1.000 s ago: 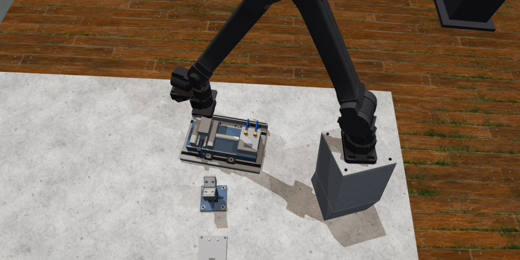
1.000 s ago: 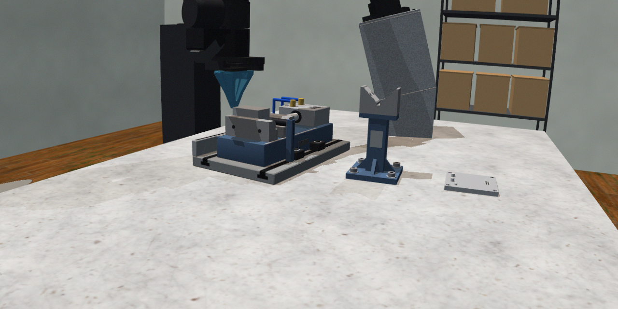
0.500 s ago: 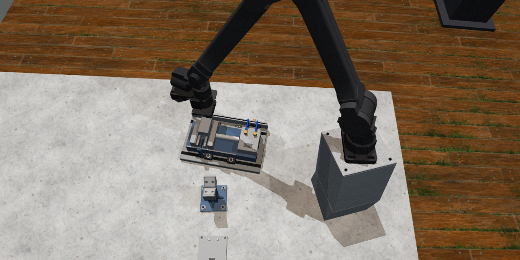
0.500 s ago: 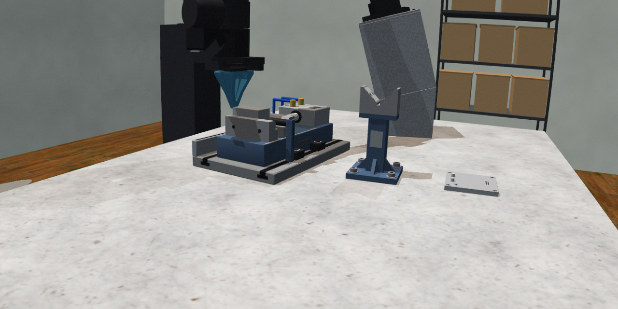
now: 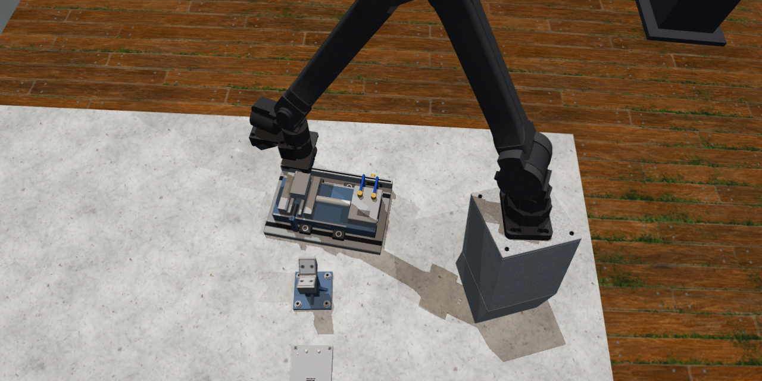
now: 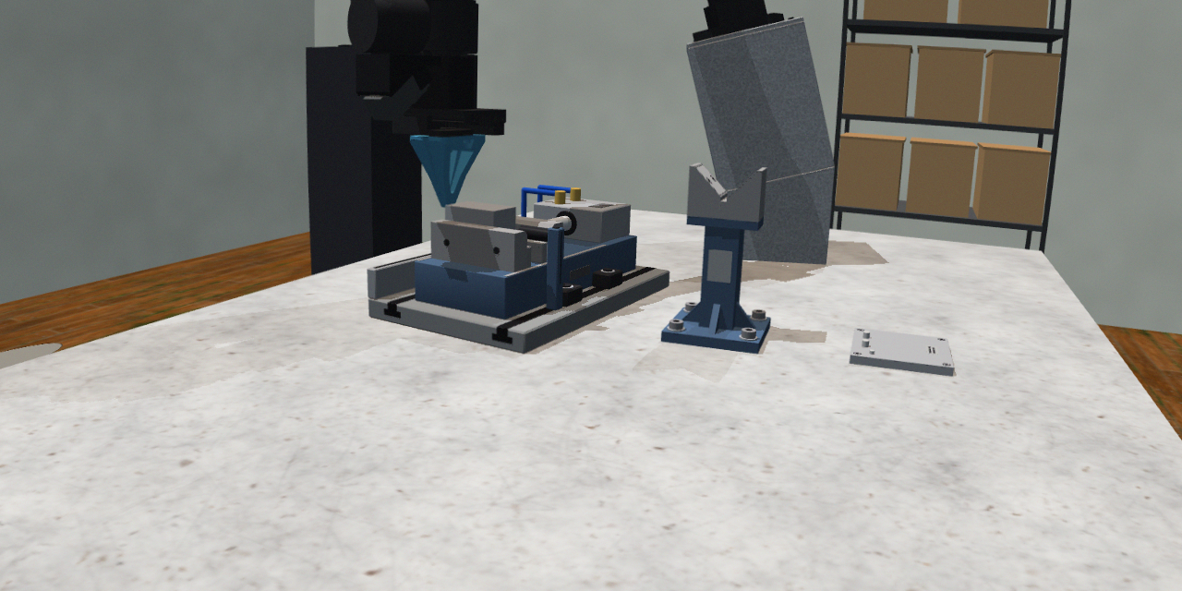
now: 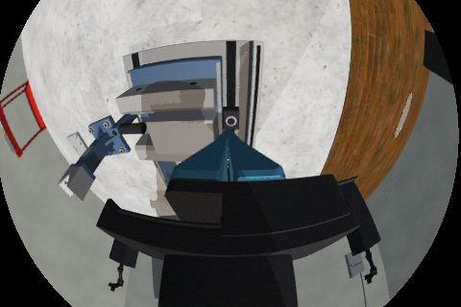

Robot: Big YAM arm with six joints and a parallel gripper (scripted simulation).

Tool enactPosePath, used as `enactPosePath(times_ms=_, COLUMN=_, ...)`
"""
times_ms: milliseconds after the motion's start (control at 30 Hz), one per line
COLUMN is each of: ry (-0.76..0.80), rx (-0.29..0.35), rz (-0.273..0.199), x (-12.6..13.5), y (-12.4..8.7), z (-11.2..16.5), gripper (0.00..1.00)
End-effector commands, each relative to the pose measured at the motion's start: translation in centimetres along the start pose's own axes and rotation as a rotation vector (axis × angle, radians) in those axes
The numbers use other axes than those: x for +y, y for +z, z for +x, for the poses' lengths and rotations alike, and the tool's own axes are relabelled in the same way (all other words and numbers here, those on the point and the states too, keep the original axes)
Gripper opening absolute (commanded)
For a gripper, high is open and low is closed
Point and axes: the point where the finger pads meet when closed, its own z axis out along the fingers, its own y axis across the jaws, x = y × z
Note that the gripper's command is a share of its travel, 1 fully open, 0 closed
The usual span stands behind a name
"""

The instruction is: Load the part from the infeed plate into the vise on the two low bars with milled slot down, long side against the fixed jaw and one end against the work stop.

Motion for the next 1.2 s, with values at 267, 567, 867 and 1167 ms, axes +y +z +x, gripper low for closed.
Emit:
enactPosePath(times_ms=267, ry=0.0, rx=-0.021, rz=0.003, x=-0.6, y=0.3, z=-0.96, gripper=0.0)
enactPosePath(times_ms=567, ry=0.0, rx=-0.021, rz=0.003, x=-0.55, y=0.3, z=-0.95, gripper=0.0)
enactPosePath(times_ms=867, ry=-0.001, rx=-0.02, rz=0.002, x=-0.33, y=0.32, z=-0.93, gripper=0.0)
enactPosePath(times_ms=1167, ry=-0.002, rx=-0.019, rz=0.001, x=-0.02, y=0.31, z=-0.89, gripper=0.0)
